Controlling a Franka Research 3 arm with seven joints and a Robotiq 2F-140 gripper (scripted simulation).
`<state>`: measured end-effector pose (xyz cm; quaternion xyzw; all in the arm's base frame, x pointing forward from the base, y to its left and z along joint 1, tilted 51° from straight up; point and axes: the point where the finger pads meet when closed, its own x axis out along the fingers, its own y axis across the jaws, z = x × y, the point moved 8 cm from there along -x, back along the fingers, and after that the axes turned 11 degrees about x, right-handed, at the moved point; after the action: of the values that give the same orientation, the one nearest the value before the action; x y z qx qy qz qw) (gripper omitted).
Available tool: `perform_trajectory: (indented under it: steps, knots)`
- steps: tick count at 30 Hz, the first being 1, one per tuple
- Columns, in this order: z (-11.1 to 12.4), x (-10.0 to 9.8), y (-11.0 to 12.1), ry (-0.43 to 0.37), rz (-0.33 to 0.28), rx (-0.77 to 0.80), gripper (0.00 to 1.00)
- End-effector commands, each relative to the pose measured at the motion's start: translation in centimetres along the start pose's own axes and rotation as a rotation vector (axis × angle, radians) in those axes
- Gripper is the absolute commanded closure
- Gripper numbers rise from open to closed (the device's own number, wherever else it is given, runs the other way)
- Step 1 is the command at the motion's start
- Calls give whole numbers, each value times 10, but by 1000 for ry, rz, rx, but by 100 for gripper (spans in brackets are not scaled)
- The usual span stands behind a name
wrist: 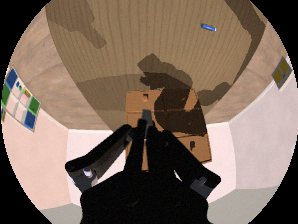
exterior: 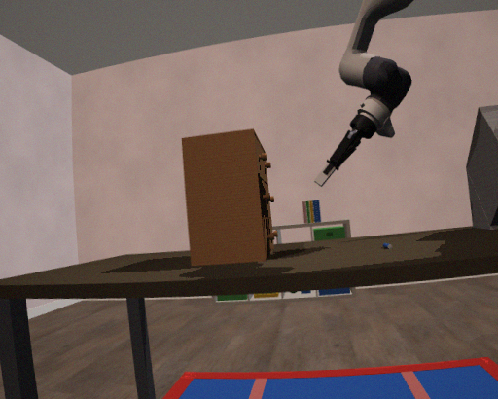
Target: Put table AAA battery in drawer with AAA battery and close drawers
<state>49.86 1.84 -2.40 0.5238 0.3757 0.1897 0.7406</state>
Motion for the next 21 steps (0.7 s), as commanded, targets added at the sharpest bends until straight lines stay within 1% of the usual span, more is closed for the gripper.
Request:
perform_trajectory:
  steps: [1,6,11,13,15,21]
  knots:
    - [-10,14,-1,-178,41,-211,100]
    - [-17,30,-5,-278,73,-189,100]
    - [-23,41,-7,-363,99,-200,100]
    - [-23,41,-7,-363,99,-200,100]
    - [-25,45,-8,-395,107,-217,100]
    - [-27,49,-9,-426,117,-217,100]
